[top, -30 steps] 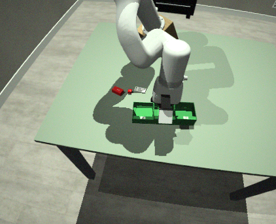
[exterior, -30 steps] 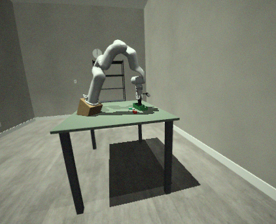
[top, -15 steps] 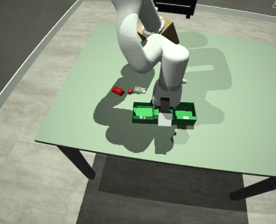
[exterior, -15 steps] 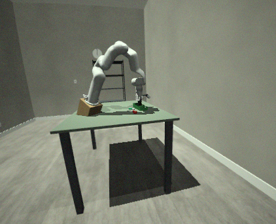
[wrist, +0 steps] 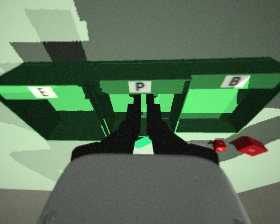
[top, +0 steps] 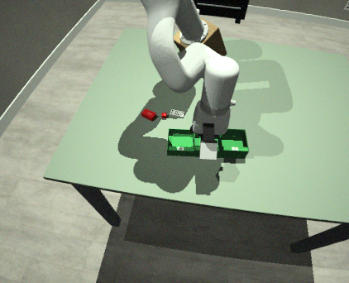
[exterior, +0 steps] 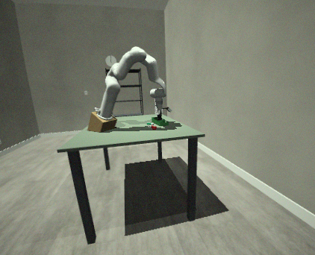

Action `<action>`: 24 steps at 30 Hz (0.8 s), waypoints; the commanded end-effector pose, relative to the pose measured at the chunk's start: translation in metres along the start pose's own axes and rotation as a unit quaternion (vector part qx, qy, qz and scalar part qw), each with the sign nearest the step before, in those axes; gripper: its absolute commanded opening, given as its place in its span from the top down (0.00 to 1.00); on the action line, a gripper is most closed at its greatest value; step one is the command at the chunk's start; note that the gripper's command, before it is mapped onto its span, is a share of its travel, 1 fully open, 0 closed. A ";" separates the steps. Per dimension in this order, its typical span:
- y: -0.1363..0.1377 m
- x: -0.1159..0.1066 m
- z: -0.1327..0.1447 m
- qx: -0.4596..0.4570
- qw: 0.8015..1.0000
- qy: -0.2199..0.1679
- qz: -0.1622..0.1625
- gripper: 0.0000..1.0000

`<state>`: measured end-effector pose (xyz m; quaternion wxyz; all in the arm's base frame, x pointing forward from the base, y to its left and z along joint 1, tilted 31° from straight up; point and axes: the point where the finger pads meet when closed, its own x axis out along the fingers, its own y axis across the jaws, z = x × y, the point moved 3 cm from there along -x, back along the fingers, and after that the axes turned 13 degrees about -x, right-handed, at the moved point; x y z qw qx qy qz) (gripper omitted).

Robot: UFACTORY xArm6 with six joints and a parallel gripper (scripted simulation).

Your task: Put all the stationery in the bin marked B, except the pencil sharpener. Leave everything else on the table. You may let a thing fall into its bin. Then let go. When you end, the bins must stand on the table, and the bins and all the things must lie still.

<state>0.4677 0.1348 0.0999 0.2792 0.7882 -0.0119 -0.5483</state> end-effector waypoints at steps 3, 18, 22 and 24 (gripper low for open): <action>0.000 -0.001 -0.001 0.000 1.000 0.002 0.000 0.93; 0.000 -0.001 -0.001 0.000 1.000 0.002 0.000 0.93; 0.000 -0.001 -0.001 0.000 1.000 0.002 0.000 0.93; 0.000 -0.004 -0.001 0.000 1.000 0.002 0.000 0.93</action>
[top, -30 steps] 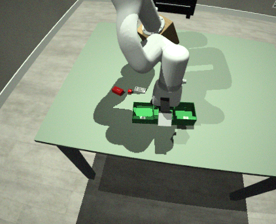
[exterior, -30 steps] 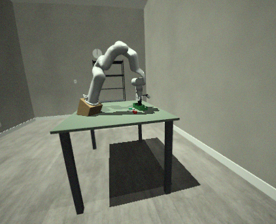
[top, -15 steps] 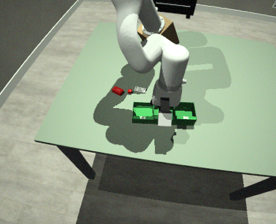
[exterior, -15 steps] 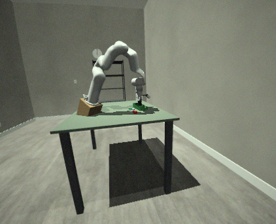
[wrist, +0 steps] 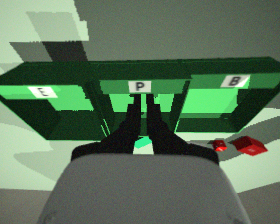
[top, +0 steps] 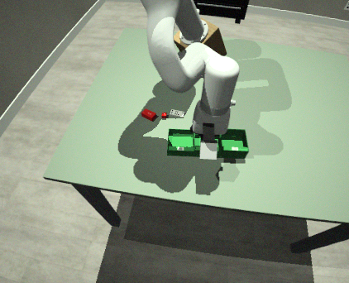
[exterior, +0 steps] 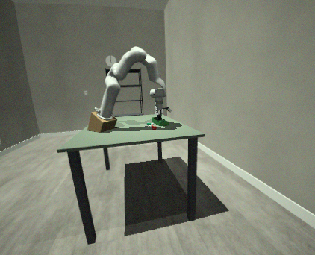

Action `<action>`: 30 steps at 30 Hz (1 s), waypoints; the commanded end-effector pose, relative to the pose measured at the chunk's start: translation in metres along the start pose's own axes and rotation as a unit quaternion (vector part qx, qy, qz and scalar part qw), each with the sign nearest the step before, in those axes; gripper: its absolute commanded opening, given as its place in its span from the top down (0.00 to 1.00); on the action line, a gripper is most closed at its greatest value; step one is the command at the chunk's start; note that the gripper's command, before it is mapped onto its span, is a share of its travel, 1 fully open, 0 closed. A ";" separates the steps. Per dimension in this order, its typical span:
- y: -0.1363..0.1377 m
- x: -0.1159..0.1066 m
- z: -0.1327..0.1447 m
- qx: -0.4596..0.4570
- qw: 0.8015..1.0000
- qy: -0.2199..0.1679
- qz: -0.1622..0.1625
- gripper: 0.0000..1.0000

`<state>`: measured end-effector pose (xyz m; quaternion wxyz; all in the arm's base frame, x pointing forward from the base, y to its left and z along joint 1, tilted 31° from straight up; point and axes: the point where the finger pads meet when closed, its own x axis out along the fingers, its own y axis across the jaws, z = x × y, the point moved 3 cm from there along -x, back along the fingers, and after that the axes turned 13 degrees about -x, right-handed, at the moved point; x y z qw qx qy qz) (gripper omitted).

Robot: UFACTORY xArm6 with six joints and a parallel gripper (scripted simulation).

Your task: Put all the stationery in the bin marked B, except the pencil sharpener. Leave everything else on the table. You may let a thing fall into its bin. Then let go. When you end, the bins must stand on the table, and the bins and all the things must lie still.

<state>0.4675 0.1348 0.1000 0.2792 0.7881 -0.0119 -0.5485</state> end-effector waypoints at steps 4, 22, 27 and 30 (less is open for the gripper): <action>0.000 -0.009 -0.001 0.000 1.000 0.002 0.000 0.93; 0.000 -0.030 -0.001 0.000 1.000 0.002 0.000 0.93; 0.000 -0.042 -0.001 0.000 1.000 0.002 0.000 0.93; 0.000 -0.054 -0.001 0.000 1.000 0.002 0.000 0.93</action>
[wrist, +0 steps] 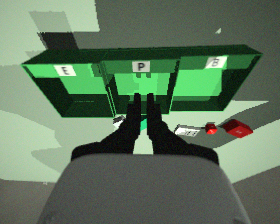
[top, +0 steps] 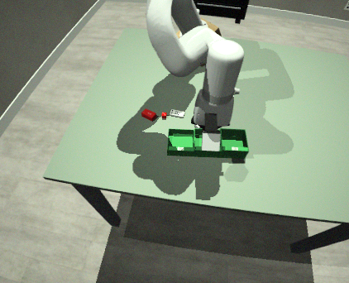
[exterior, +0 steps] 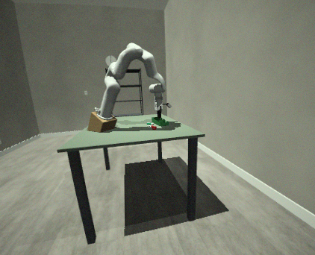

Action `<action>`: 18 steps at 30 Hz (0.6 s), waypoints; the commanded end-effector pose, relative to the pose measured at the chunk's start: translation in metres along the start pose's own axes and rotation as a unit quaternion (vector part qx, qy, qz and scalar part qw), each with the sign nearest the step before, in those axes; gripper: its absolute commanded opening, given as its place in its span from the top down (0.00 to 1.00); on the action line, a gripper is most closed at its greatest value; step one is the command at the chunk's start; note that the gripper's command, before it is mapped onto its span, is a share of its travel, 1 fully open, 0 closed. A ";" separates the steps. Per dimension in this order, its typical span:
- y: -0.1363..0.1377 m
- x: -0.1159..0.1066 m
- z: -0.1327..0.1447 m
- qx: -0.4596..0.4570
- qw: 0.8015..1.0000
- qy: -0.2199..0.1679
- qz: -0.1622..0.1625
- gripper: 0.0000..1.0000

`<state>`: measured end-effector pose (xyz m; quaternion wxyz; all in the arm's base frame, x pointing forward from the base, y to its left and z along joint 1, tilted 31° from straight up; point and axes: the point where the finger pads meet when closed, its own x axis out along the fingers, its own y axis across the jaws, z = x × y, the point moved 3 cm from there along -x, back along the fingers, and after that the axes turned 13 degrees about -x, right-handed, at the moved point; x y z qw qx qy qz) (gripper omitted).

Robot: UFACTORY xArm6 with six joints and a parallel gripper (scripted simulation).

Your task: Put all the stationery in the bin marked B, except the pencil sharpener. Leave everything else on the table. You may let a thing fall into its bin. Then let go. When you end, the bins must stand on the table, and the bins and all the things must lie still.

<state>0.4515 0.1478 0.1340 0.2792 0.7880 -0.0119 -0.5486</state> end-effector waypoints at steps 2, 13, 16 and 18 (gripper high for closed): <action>0.000 -0.021 -0.001 0.000 1.000 0.002 0.000 0.93; -0.020 -0.021 -0.005 0.000 1.000 0.002 0.000 0.93; -0.034 -0.021 -0.007 0.000 1.000 0.002 0.000 0.93; -0.044 -0.021 -0.009 0.000 1.000 0.002 0.000 0.93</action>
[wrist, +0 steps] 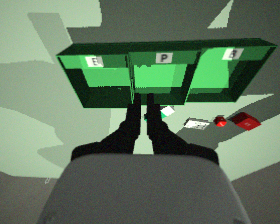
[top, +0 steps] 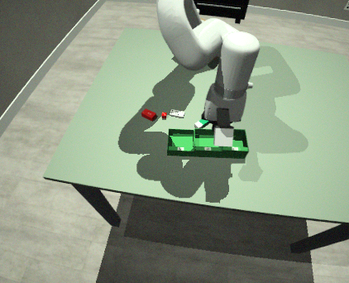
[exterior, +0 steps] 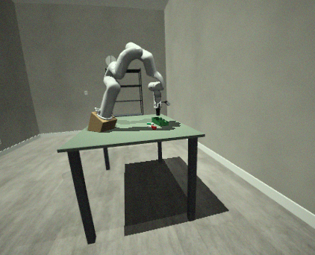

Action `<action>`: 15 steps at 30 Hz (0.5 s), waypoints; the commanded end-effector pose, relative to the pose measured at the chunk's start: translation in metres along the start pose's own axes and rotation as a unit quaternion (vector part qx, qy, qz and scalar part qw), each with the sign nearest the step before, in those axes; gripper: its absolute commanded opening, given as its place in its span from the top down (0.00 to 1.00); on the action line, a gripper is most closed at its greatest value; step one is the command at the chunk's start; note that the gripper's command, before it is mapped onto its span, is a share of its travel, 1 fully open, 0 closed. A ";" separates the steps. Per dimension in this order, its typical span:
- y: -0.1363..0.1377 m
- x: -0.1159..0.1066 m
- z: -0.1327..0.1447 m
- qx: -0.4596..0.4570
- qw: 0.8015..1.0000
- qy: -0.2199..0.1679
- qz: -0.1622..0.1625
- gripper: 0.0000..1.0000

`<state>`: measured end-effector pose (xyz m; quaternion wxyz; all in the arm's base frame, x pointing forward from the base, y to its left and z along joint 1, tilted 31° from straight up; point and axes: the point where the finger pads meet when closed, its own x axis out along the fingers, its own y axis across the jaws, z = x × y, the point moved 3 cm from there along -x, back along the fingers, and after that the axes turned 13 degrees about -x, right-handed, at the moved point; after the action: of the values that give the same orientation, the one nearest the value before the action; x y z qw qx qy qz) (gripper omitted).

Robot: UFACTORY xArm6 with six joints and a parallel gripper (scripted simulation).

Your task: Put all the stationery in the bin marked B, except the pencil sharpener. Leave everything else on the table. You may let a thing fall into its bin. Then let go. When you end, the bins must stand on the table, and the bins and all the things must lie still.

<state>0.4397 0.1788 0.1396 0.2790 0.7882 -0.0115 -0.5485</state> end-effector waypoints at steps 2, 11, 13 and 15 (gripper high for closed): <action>-0.027 -0.001 -0.006 0.000 1.000 0.002 0.000 0.93; -0.056 -0.001 -0.011 0.000 1.000 0.002 0.000 0.93; -0.056 -0.001 -0.011 0.000 1.000 0.002 0.000 0.93; -0.056 -0.001 -0.011 0.000 1.000 0.002 0.000 0.93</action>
<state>0.4316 0.2289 0.1168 0.2792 0.7881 -0.0114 -0.5484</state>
